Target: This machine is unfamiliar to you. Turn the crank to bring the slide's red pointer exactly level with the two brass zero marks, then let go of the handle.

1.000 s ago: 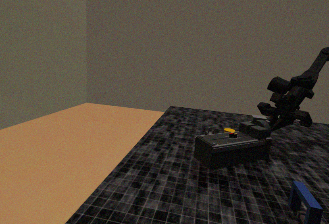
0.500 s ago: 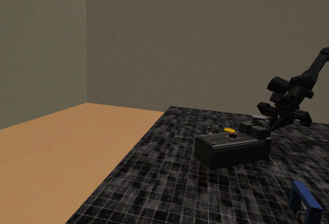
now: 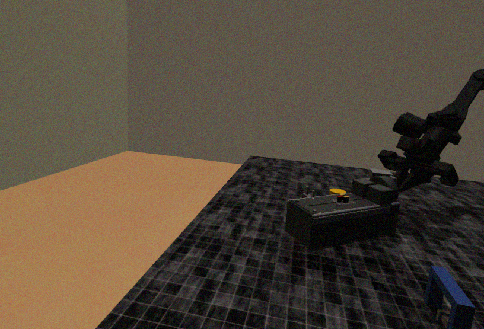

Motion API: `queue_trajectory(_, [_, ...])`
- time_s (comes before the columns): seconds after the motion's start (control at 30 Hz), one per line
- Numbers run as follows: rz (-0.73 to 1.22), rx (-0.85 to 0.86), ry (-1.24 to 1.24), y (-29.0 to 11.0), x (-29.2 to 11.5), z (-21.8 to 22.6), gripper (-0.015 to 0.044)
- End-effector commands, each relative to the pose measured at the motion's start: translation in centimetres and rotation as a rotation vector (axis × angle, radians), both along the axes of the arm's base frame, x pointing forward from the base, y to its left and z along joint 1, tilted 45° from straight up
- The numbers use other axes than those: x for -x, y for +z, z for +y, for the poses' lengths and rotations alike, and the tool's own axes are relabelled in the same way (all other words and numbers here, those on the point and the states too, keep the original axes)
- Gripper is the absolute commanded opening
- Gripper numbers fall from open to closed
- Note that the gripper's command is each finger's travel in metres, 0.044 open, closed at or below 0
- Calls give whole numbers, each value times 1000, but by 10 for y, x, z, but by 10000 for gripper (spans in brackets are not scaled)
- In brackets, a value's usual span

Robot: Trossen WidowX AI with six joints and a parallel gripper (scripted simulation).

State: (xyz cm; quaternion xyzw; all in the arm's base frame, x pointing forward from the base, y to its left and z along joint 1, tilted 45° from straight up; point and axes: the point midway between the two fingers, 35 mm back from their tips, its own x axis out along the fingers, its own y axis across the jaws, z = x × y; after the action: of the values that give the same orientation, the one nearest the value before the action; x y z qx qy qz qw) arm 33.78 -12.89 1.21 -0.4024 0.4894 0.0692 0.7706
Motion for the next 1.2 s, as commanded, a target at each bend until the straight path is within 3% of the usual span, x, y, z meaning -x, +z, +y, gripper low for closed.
queue_trajectory(0.0, [-21,13,-4,7,-5,-5,0])
queue_trajectory(1.17, [-1,0,2,2,-1,-2,0])
